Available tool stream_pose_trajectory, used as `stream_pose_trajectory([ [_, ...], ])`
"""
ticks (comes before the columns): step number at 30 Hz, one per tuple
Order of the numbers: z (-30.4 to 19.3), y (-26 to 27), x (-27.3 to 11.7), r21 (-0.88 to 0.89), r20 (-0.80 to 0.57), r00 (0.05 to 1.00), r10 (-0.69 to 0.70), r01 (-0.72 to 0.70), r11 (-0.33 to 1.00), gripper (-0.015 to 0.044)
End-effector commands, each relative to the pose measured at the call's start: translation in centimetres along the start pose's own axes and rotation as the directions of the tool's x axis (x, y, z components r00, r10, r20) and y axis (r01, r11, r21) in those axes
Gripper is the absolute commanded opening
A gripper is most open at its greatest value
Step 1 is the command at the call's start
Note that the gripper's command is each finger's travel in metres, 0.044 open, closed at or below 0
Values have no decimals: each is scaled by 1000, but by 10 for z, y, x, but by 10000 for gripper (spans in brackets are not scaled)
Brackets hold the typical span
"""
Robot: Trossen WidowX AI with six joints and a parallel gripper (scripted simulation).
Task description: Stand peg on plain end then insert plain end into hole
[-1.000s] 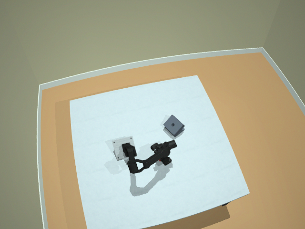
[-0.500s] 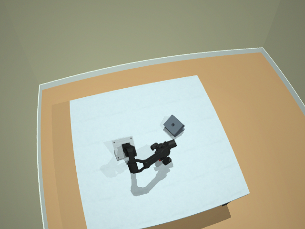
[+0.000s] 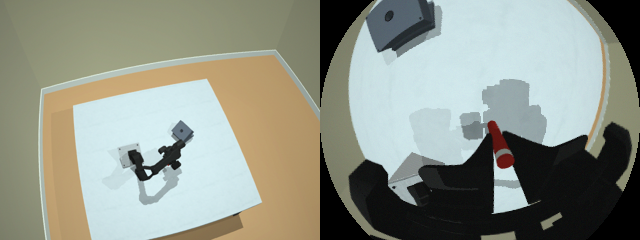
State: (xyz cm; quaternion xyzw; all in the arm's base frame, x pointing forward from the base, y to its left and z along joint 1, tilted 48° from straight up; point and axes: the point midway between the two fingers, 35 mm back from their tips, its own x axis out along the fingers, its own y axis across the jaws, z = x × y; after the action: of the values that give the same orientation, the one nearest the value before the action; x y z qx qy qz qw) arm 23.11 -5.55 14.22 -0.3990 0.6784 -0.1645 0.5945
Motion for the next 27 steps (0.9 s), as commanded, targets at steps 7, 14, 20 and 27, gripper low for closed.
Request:
stream_pose_trajectory([
  [7, 2, 1, -26, 0, 0, 1000, -3, 3, 1000, 0],
  [14, 15, 9, -29, -58, 40, 999, -5, 8, 998, 0],
  [20, 29, 17, -32, -116, 80, 997, -7, 16, 993, 0],
  [27, 45, 28, -36, -183, 127, 992, -7, 30, 983, 0],
])
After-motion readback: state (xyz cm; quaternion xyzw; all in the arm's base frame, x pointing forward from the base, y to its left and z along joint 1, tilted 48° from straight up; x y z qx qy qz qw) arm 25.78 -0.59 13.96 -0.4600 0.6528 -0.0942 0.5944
